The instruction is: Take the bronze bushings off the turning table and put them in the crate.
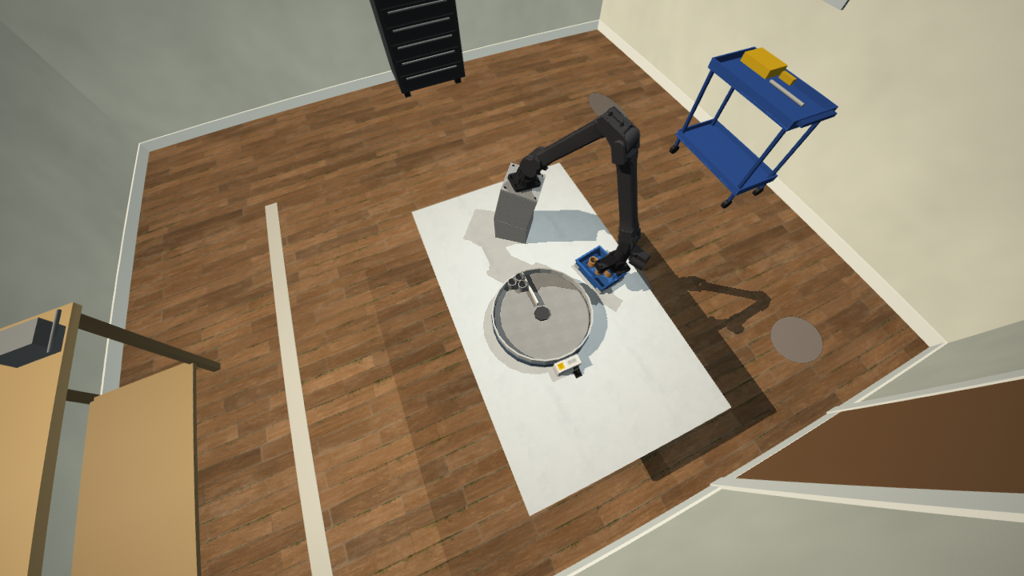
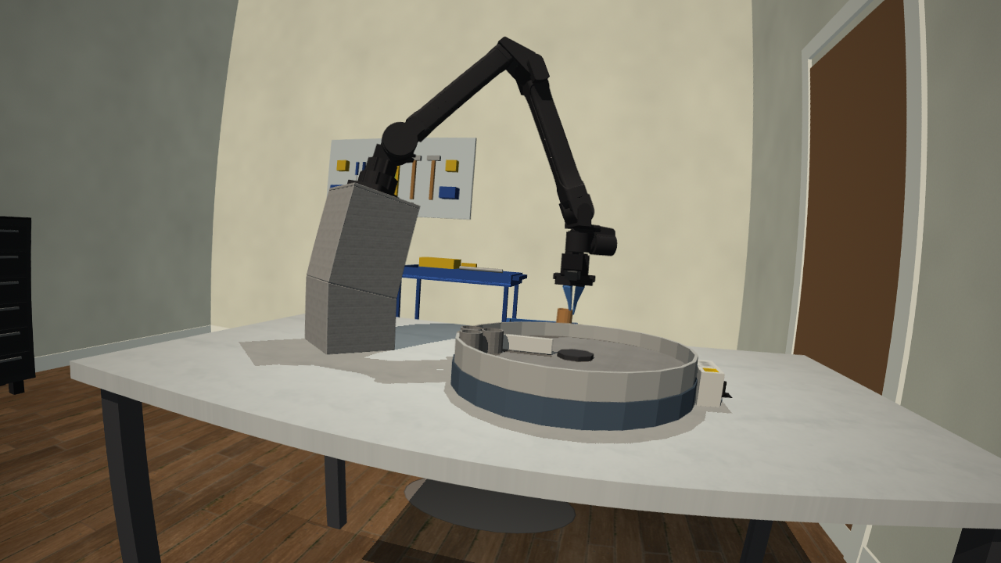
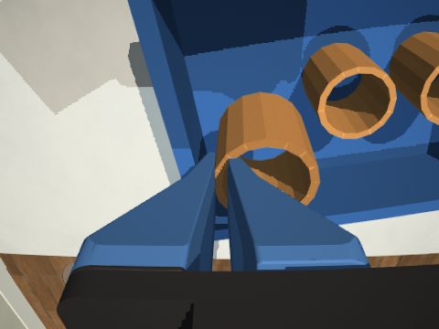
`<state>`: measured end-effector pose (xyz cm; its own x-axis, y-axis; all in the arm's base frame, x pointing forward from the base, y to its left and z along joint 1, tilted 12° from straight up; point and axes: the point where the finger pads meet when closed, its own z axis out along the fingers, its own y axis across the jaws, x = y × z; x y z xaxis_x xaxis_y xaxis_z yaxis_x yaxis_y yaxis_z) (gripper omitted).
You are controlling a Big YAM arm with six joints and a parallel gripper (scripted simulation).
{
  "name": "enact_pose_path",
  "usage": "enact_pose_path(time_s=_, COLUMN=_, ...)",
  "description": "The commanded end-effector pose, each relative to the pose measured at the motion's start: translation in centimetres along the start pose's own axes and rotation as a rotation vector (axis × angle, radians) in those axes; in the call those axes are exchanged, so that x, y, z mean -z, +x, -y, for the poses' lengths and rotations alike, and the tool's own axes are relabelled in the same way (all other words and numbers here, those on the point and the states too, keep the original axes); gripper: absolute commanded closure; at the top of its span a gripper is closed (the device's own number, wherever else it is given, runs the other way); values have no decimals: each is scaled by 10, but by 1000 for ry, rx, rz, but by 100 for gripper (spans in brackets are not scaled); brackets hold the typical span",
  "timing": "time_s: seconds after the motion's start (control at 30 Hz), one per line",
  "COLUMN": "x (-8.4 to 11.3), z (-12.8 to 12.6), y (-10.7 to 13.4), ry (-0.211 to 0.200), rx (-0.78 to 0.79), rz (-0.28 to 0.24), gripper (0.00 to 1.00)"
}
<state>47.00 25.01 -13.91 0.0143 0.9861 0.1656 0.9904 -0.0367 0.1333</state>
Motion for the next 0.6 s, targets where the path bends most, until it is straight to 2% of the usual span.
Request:
enact_pose_path(time_s=0.0, x=4, z=-3, y=5, ry=-13, rx=1, rz=-2, gripper=100)
enact_pose_path(time_s=0.1, x=-4, z=-2, y=5, ry=-9, rx=0, rz=0, gripper=100)
enact_pose_path(time_s=0.27, x=-6, z=-12, y=10, ry=-27, rx=1, rz=-10, gripper=100)
enact_pose_path(time_s=0.33, x=-6, z=-12, y=10, ry=-27, rx=1, rz=-10, gripper=100)
enact_pose_path(time_s=0.37, x=1, z=-18, y=13, ry=-44, rx=2, rz=-18, gripper=100)
enact_pose_path(time_s=0.4, x=-7, z=-13, y=11, ry=-31, rx=1, rz=-11, gripper=100)
enact_pose_path(time_s=0.57, x=-18, z=-11, y=11, ry=-27, rx=2, rz=-10, gripper=100)
